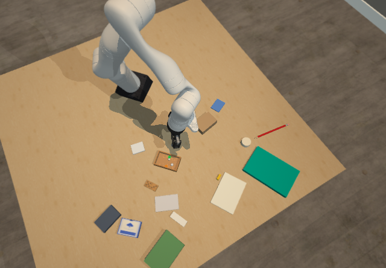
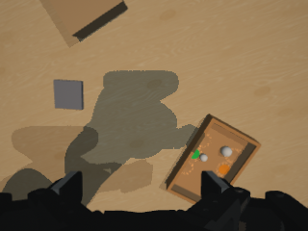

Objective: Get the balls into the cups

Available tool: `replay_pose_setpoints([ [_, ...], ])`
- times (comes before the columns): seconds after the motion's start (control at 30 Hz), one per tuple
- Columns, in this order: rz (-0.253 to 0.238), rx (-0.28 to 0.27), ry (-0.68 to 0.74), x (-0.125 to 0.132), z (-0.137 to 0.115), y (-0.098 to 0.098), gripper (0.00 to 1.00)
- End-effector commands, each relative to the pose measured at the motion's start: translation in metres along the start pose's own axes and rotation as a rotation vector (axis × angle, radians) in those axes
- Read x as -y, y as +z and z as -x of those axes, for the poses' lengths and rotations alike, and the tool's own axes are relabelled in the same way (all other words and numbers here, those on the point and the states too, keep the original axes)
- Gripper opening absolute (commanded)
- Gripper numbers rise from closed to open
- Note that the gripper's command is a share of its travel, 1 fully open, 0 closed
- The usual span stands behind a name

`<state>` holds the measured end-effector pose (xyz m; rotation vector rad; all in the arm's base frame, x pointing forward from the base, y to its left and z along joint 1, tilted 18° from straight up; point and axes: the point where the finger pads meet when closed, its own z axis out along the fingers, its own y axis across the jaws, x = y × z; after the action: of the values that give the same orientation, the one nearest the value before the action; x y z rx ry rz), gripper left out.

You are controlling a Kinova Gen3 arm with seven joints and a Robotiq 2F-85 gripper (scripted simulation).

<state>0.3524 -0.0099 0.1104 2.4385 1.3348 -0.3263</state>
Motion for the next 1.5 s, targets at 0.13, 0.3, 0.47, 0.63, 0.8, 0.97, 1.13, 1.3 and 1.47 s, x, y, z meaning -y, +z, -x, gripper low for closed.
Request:
replay_pose_setpoints([
  [0.13,-0.003,-0.022,0.044,-0.006,0.002,0.005,1.00],
  [0.3,-0.003,-0.022,0.044,-0.006,0.002,0.005,1.00],
  [0.47,-0.003,-0.043,0.082,-0.012,0.004,0.008,1.00],
  [0.63,-0.002,-0.063,0.118,-0.017,0.005,0.012,1.00],
  [0.8,-0.002,-0.063,0.118,-0.017,0.005,0.012,1.00],
  [0.97,-0.001,-0.082,0.153,-0.023,0.006,0.015,1.00],
  [1.13,0.000,-0.099,0.188,-0.028,0.008,0.018,1.00],
  [1.3,0.000,-0.099,0.188,-0.028,0.008,0.018,1.00],
  [1.47,0.002,-0.116,0.220,-0.033,0.010,0.021,1.00],
])
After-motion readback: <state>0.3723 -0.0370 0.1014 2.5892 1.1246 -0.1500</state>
